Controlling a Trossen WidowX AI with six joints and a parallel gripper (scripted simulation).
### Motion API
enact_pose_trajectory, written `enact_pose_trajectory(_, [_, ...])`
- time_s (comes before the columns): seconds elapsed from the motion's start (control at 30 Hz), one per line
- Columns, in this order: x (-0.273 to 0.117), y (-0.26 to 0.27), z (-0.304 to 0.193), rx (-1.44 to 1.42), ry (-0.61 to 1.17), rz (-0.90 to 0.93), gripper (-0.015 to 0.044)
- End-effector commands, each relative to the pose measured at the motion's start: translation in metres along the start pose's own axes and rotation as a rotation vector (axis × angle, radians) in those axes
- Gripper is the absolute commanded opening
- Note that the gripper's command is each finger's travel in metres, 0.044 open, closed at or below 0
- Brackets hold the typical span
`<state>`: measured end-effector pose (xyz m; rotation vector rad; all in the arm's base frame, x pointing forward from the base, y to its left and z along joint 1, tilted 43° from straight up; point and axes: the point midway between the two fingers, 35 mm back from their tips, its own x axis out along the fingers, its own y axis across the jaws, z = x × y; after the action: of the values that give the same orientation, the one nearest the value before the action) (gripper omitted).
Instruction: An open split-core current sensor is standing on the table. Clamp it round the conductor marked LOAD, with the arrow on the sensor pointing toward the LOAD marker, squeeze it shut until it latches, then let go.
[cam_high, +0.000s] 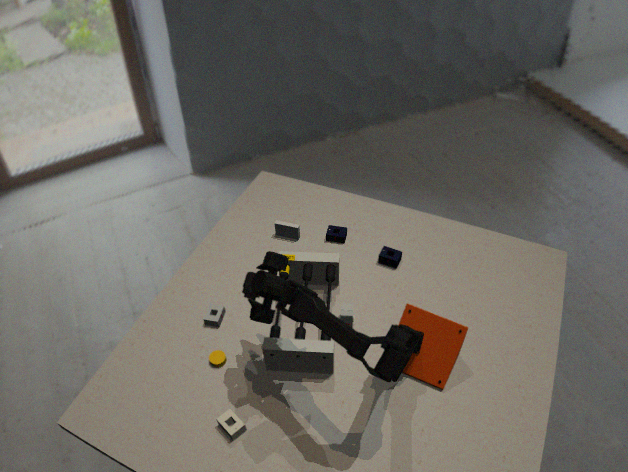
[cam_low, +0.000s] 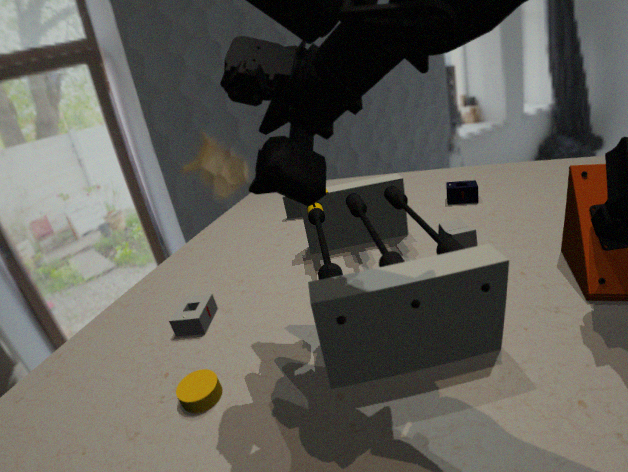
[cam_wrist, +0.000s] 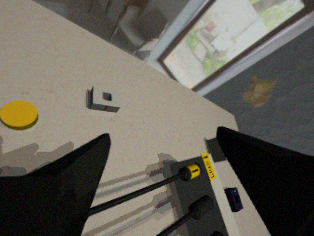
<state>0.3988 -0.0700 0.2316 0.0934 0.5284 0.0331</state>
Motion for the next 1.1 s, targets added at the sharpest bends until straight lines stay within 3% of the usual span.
enact_pose_trajectory(0.0, [0.03, -0.034, -0.021, 0.09, 0.175, 0.046, 0.044])
enact_pose_trajectory(0.5, [0.08, -0.157, -0.123, 0.628, 0.577, 0.273, 0.044])
enact_pose_trajectory(1.07, [0.081, -0.161, -0.128, 0.656, 0.586, 0.287, 0.044])
